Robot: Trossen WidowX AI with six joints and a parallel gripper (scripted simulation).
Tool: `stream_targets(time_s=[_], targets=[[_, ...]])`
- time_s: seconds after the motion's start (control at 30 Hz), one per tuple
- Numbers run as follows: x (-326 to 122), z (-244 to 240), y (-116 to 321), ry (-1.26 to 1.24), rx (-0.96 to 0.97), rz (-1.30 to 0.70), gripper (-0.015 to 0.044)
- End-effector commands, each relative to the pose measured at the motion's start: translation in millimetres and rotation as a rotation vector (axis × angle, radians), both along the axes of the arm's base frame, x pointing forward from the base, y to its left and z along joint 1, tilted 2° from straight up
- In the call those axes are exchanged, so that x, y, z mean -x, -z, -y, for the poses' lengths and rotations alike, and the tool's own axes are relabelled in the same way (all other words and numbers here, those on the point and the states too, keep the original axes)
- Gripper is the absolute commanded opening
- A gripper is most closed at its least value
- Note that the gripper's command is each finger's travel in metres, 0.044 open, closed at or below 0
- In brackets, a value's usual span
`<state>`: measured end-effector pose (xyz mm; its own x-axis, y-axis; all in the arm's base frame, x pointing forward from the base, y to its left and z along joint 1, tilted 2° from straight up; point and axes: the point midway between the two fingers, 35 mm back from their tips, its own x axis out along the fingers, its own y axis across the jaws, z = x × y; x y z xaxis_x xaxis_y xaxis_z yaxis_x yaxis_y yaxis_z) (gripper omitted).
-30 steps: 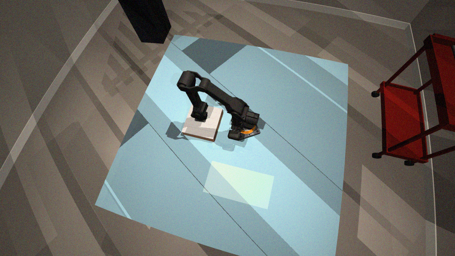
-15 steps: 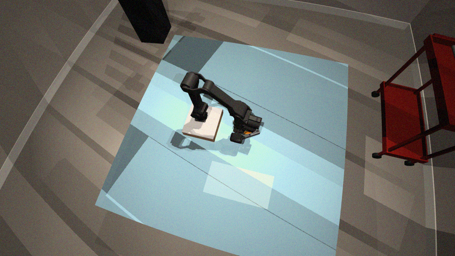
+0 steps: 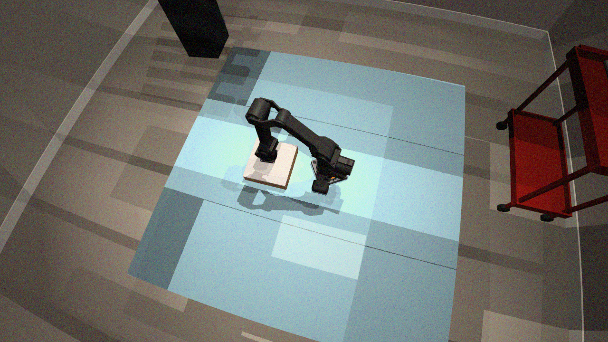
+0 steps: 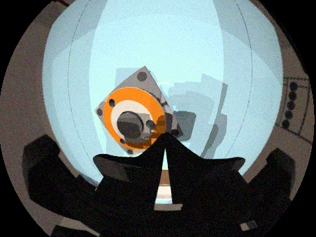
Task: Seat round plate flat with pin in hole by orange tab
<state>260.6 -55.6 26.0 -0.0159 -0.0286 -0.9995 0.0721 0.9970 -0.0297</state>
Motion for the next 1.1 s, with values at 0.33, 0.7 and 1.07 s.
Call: stream_targets(time_s=[0.33,0.7,1.07], targets=[[-15.2,0.6,-0.4,-0.006,-0.002,0.003,0.0000],[-21.5,-0.5,-0.7,-0.006,-0.003,0.003,0.0000],[-17.6,-1.3,-47.3,-0.006,-0.003,0.003,0.0000]])
